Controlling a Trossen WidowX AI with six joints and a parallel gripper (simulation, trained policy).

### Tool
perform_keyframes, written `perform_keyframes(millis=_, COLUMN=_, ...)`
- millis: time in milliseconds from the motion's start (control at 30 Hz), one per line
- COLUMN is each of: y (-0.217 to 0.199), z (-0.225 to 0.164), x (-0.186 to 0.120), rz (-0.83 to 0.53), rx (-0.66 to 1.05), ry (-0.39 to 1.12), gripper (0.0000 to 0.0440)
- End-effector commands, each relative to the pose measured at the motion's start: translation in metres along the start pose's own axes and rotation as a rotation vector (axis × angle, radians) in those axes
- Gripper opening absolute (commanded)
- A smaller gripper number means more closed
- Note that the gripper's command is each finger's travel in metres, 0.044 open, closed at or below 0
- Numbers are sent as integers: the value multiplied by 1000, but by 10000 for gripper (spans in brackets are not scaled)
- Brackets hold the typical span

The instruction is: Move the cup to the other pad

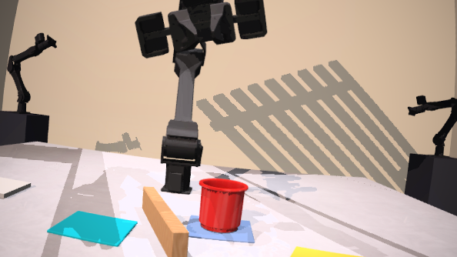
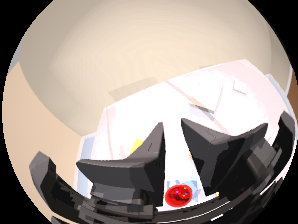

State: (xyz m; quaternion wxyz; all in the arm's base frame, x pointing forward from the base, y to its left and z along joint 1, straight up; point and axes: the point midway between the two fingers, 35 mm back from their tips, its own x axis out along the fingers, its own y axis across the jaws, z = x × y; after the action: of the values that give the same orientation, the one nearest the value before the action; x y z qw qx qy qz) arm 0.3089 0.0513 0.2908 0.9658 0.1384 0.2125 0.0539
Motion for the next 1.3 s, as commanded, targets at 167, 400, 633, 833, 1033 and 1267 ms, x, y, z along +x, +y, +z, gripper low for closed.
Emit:
perform_keyframes(millis=167, y=13, z=-5, x=0, rz=6, rx=99, ry=111, gripper=96)
perform_keyframes(millis=400, y=21, z=-12, x=0, rz=-11, rx=181, ry=208, gripper=102)
perform_keyframes(millis=633, y=29, z=-21, x=-1, rz=-41, rx=263, ry=306, gripper=107)
perform_keyframes(millis=833, y=34, z=-29, x=-2, rz=-79, rx=329, ry=389, gripper=111)
perform_keyframes(millis=1033, y=38, z=-38, x=-4, rz=-127, rx=388, ry=471, gripper=114)
perform_keyframes(millis=1267, y=40, z=-50, x=-6, rz=-198, rx=439, ry=562, gripper=110)
